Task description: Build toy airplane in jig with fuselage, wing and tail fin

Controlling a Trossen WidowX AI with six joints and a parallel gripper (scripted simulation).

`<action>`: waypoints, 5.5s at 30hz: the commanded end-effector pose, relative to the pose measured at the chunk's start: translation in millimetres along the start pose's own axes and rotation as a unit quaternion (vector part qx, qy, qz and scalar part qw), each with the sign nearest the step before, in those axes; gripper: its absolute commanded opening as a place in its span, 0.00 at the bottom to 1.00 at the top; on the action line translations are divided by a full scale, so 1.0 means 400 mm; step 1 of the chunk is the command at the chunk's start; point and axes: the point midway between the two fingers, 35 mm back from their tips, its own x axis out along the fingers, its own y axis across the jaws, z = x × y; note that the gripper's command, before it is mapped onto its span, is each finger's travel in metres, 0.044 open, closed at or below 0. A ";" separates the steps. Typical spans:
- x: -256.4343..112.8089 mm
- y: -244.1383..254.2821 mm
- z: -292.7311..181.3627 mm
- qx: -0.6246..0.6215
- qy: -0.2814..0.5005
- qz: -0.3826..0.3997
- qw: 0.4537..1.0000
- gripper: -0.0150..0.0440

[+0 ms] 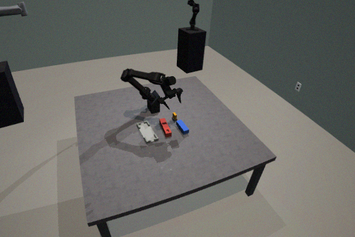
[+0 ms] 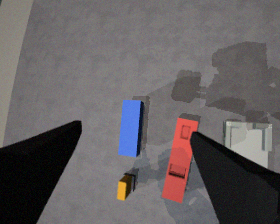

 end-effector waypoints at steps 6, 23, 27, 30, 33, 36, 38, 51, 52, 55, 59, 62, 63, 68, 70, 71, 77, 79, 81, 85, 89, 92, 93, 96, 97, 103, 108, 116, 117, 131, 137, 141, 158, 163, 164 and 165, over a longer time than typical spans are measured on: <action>0.168 -0.170 -0.221 0.014 0.213 -0.166 0.963 1.00; 0.295 -0.232 -0.300 0.014 0.226 -0.178 0.958 1.00; 0.316 -0.241 -0.311 0.014 0.226 -0.178 0.958 1.00; 0.319 -0.242 -0.312 0.014 0.226 -0.178 0.958 1.00; 0.329 -0.245 -0.317 0.014 0.226 -0.178 0.958 1.00; 0.339 -0.249 -0.322 0.014 0.226 -0.178 0.958 1.00; 0.346 -0.252 -0.325 0.014 0.226 -0.178 0.958 1.00; 0.390 -0.270 -0.348 0.013 0.226 -0.178 0.958 1.00; 0.393 -0.272 -0.350 0.013 0.226 -0.179 0.958 1.00; 0.403 -0.276 -0.356 0.013 0.226 -0.179 0.957 1.00; 0.414 -0.282 -0.364 0.013 0.226 -0.179 0.957 1.00; 0.416 -0.283 -0.365 0.013 0.226 -0.180 0.957 0.96; 0.416 -0.283 -0.365 0.013 0.226 -0.180 0.957 0.91; 0.416 -0.283 -0.365 0.013 0.226 -0.180 0.957 0.69; 0.416 -0.283 -0.365 0.013 0.226 -0.180 0.957 0.60; 0.416 -0.283 -0.365 0.013 0.226 -0.180 0.957 0.56; 0.416 -0.283 -0.365 0.013 0.226 -0.180 0.957 0.49; 0.415 -0.283 -0.364 0.013 0.226 -0.179 0.957 0.40; 0.409 -0.278 -0.358 0.013 0.226 -0.179 0.958 0.31; 0.390 -0.265 -0.341 0.013 0.226 -0.177 0.958 0.25; 0.369 -0.253 -0.325 0.014 0.226 -0.175 0.958 0.25; 0.352 -0.244 -0.313 0.014 0.226 -0.174 0.958 0.25; 0.347 -0.241 -0.309 0.014 0.226 -0.174 0.958 0.25; 0.329 -0.232 -0.298 0.014 0.226 -0.173 0.959 0.25; 0.323 -0.229 -0.294 0.014 0.226 -0.173 0.959 0.25; 0.286 -0.213 -0.274 0.014 0.226 -0.172 0.959 0.25; 0.252 -0.200 -0.258 0.014 0.226 -0.173 0.959 0.25; 0.195 -0.183 -0.236 0.014 0.227 -0.174 0.958 0.25; 0.187 -0.181 -0.234 0.014 0.227 -0.174 0.958 0.25; 0.152 -0.205 -0.217 0.007 0.229 -0.170 0.958 0.25; 0.159 -0.252 -0.215 -0.001 0.231 -0.163 0.959 0.25; 0.163 -0.283 -0.215 -0.007 0.232 -0.160 0.960 0.25; 0.170 -0.418 -0.228 -0.033 0.234 -0.153 0.960 0.25; 0.169 -0.458 -0.237 -0.041 0.235 -0.154 0.959 0.25; 0.169 -0.465 -0.239 -0.042 0.235 -0.154 0.959 0.25; 0.168 -0.473 -0.241 -0.044 0.235 -0.154 0.959 0.25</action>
